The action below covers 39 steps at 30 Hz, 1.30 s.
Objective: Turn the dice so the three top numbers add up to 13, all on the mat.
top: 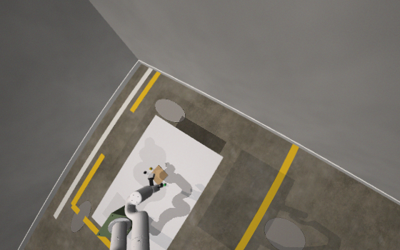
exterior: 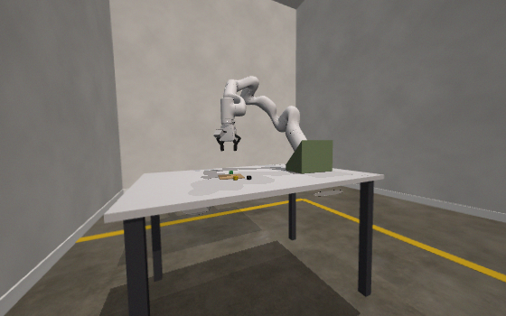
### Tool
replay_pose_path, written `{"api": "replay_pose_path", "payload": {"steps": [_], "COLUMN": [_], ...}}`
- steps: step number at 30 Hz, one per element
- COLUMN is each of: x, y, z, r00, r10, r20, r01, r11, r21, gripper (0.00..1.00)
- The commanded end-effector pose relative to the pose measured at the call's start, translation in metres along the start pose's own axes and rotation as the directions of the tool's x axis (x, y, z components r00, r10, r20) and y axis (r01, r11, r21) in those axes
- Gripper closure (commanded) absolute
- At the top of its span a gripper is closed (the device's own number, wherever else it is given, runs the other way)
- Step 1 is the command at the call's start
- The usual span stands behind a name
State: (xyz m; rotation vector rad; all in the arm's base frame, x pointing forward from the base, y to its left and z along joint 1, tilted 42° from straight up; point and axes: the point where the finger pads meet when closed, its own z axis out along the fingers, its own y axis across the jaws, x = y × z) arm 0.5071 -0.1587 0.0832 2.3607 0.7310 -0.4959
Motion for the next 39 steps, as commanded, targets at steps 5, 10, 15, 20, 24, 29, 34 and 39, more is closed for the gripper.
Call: {"api": "replay_pose_path", "payload": {"steps": [5, 10, 15, 20, 24, 29, 34, 39], "x": [0.0, 0.0, 0.0, 0.0, 0.0, 0.0, 0.0, 0.0], "y": [0.0, 0.0, 0.0, 0.0, 0.0, 0.0, 0.0, 0.0], "z": [0.0, 0.0, 0.008, 0.04, 0.057, 0.094, 0.11, 0.111], "r00": [1.0, 1.0, 1.0, 1.0, 1.0, 1.0, 1.0, 1.0], "r10": [-0.001, -0.001, 0.0, 0.0, 0.0, 0.0, 0.0, 0.0], "r20": [-0.002, -0.002, 0.001, 0.001, 0.001, 0.001, 0.001, 0.001], "r01": [0.001, 0.001, 0.0, 0.0, 0.0, 0.0, 0.0, 0.0], "r11": [1.0, 1.0, 1.0, 1.0, 1.0, 1.0, 1.0, 1.0], "r21": [-0.004, -0.004, -0.005, -0.005, -0.005, -0.005, -0.005, -0.005], "gripper": [0.0, 0.0, 0.0, 0.0, 0.0, 0.0, 0.0, 0.0]}}
